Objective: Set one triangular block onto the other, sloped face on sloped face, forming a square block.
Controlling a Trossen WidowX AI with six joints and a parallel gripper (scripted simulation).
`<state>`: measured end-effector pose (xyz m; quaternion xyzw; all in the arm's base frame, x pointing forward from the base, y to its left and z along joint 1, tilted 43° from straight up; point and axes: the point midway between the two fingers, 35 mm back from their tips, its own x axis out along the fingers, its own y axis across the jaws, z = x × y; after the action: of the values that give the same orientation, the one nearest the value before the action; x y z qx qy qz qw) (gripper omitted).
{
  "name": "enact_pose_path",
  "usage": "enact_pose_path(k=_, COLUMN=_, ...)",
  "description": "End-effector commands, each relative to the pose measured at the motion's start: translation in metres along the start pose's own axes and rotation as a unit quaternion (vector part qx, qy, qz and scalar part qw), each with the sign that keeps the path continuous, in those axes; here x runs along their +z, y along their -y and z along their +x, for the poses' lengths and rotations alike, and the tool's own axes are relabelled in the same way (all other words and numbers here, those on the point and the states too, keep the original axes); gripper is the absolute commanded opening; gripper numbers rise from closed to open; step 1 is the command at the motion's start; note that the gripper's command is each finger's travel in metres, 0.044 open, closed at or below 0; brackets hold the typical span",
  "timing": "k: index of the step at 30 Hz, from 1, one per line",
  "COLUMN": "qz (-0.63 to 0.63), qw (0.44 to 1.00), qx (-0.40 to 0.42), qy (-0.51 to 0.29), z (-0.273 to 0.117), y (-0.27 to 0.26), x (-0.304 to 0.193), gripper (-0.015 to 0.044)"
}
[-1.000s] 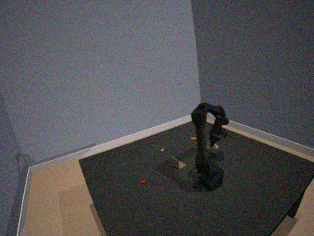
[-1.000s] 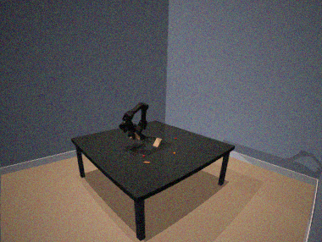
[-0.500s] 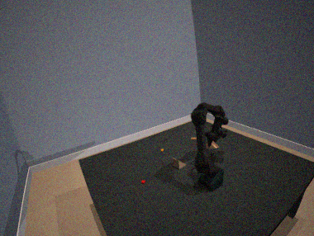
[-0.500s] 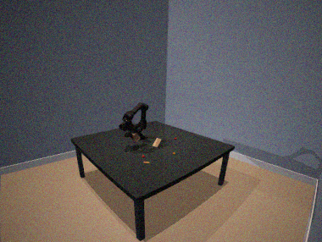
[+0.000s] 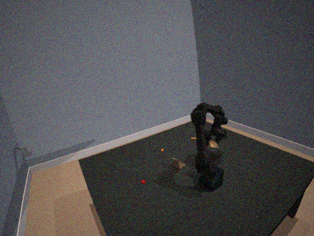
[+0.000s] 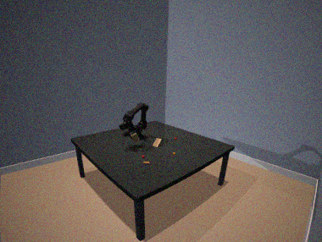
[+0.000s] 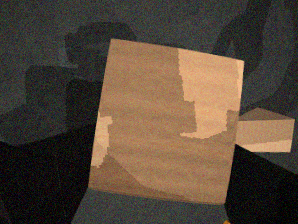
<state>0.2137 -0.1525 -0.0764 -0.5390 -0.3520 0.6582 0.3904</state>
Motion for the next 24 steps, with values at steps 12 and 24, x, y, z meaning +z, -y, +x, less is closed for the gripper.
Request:
enact_pose_path(k=12, qz=0.25, qw=0.968, qx=0.008, qy=0.012, z=-0.001, y=0.0003, x=-0.0007, gripper=0.0)
enact_pose_path(k=24, qz=0.444, qw=0.895, qx=0.016, qy=0.018, z=-0.0011, y=0.0007, x=-0.0012, gripper=0.0)
